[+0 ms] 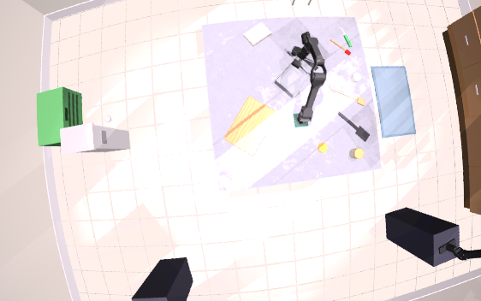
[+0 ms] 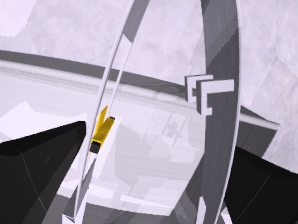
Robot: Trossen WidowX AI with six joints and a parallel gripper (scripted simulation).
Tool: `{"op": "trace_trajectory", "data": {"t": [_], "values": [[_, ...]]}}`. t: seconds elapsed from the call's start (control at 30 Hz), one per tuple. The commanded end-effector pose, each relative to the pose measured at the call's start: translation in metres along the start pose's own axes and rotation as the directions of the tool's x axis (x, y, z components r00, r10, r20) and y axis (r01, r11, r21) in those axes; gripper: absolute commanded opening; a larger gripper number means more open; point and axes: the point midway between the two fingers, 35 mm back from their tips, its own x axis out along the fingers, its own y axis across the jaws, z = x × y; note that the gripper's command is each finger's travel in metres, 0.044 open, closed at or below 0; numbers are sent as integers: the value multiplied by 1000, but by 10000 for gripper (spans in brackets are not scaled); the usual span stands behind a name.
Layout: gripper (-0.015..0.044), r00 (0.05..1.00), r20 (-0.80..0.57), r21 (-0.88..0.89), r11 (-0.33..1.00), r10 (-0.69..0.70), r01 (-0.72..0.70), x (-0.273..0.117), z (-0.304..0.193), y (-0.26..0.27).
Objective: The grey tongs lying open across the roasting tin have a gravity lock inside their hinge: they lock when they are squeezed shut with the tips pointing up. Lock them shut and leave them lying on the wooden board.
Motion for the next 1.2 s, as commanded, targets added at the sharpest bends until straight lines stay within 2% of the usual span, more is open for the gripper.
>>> {"op": "trace_trajectory", "data": {"t": [0.0, 1.17], "values": [[361, 1000, 0, 0, 1000, 0, 0, -1, 0, 0], [128, 1000, 0, 0, 1000, 0, 0, -1, 0, 0]]}}
